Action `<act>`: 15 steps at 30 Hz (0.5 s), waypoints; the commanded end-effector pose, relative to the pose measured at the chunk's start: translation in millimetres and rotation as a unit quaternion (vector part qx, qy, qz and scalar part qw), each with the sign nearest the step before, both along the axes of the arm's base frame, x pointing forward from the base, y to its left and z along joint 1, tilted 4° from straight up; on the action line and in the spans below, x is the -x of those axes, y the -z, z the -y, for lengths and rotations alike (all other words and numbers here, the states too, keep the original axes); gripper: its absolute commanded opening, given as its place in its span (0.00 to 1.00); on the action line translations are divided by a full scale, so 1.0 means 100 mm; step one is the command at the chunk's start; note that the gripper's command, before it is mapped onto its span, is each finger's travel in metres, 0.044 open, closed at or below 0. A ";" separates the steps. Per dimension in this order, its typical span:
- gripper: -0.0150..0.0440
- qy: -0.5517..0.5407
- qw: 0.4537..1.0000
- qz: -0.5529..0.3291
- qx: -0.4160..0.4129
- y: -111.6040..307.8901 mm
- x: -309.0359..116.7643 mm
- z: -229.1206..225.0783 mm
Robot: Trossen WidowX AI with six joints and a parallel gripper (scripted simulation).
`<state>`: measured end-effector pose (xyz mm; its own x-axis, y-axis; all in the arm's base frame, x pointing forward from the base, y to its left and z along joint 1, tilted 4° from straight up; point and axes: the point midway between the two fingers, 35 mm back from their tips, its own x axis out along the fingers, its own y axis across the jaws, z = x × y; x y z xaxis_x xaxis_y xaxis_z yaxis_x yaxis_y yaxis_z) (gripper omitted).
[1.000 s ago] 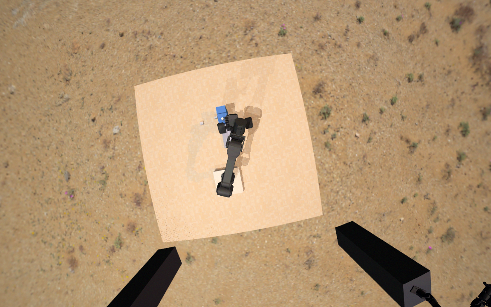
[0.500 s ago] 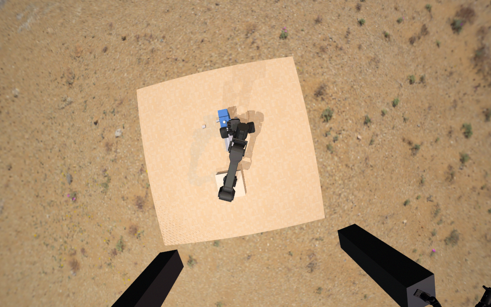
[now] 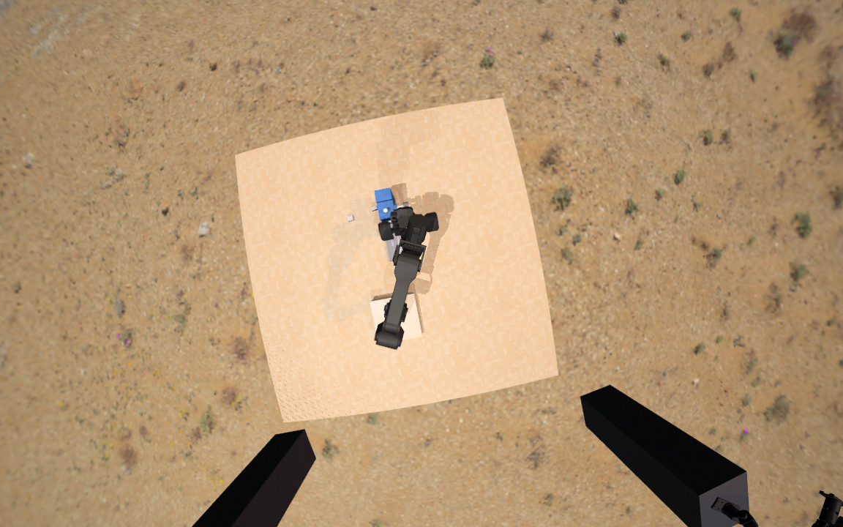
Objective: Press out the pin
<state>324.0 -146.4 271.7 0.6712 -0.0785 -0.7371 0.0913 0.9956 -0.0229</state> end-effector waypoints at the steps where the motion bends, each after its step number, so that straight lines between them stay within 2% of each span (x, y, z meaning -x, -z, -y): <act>1: 0.25 0.001 1.000 -0.004 0.000 0.03 0.05 0.00; 15: 0.25 0.001 1.000 -0.005 0.000 0.06 0.11 -0.01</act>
<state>318.3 -145.9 269.3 0.6727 -0.0783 -0.7358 0.0905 0.9956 -0.0233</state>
